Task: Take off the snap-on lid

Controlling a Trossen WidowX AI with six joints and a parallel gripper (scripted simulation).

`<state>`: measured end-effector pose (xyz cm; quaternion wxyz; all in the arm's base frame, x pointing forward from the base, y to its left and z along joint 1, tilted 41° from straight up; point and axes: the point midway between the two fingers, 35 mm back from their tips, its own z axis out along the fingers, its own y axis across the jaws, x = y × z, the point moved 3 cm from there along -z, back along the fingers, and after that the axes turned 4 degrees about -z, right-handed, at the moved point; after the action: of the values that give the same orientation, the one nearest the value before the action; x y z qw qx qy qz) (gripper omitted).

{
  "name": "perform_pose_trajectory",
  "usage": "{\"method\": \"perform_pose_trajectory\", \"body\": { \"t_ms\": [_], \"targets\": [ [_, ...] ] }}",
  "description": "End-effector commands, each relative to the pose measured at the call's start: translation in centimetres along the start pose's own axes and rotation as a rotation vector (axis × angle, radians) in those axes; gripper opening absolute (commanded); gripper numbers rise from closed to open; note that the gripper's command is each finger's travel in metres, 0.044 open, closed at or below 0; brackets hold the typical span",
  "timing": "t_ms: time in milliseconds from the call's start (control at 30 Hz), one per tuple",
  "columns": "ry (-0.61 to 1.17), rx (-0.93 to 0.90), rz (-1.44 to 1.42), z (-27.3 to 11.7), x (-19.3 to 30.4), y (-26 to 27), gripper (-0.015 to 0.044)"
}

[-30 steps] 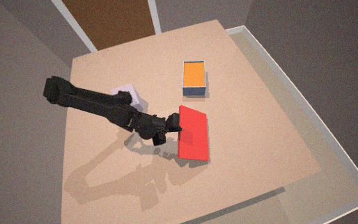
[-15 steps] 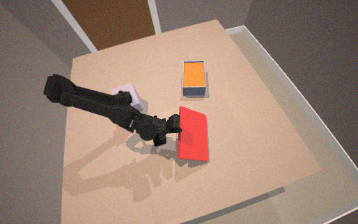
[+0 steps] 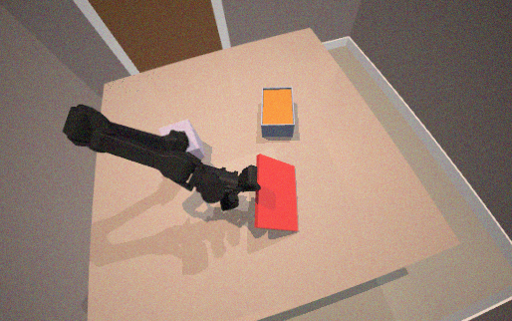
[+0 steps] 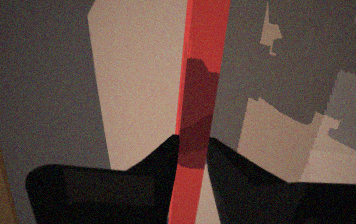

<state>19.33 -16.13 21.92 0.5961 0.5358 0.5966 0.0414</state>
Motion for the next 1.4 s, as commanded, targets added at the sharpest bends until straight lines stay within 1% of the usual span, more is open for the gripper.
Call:
{"method": "perform_pose_trajectory", "body": {
  "t_ms": [0,1367],
  "targets": [
    [0.012,-0.003,-0.004,0.3,0.2,-0.2,0.0000],
    [0.012,-0.002,-0.006,2.5,0.5,-2.8,0.0000]
  ]
}}
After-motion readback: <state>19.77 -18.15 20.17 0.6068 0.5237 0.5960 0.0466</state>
